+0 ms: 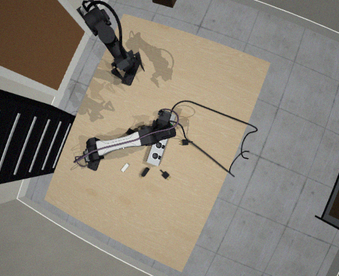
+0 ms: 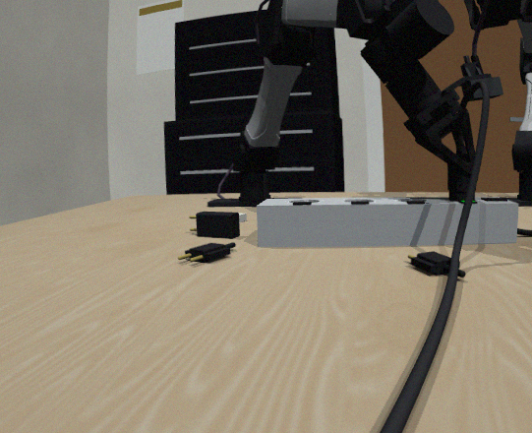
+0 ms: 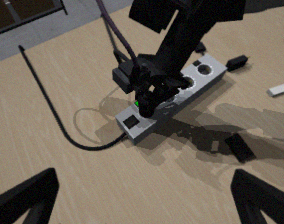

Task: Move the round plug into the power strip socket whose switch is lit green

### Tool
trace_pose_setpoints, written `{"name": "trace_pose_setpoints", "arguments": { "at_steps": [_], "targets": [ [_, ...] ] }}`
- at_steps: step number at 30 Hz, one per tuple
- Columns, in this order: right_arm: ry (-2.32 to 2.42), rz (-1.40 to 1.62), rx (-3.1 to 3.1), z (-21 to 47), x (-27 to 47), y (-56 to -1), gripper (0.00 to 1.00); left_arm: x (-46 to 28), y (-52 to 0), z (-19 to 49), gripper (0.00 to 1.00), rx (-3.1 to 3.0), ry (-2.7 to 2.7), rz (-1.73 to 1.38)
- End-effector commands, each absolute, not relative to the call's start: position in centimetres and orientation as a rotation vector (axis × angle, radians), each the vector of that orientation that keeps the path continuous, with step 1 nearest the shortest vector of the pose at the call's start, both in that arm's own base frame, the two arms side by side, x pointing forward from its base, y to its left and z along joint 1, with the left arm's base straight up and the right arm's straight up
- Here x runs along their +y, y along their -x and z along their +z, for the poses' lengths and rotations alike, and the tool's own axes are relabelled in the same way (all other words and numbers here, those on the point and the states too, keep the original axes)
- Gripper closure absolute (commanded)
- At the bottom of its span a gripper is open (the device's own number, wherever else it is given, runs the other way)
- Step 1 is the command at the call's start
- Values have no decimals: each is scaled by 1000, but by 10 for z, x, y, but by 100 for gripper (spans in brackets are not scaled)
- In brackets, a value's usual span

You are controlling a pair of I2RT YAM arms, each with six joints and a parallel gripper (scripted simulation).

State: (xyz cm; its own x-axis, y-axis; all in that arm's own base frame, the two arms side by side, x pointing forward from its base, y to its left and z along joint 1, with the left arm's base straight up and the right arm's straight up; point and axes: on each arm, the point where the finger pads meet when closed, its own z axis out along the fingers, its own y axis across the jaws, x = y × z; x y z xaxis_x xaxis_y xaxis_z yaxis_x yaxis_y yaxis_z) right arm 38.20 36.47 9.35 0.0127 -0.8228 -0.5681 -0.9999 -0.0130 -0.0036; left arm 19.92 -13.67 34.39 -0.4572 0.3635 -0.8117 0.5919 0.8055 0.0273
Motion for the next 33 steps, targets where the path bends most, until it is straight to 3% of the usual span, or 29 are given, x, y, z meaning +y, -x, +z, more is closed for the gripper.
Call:
{"name": "trace_pose_setpoints", "arguments": {
  "at_steps": [1, 20, 26, 33],
  "targets": [
    [1940, 556, 1964, 60, 359, -378, 67, -137, -197, 357, 0, 2063, -689, -340],
    [1929, 547, 1966, 66, 355, -376, 67, -137, -197, 357, 0, 2063, -689, -340],
    [1876, 555, 1825, 111, 372, -381, 67, -137, -197, 357, 0, 2063, -689, -340],
    [1877, 537, 1820, 111, 371, -381, 67, -134, -194, 346, 0, 2099, -696, -327]
  ]
}}
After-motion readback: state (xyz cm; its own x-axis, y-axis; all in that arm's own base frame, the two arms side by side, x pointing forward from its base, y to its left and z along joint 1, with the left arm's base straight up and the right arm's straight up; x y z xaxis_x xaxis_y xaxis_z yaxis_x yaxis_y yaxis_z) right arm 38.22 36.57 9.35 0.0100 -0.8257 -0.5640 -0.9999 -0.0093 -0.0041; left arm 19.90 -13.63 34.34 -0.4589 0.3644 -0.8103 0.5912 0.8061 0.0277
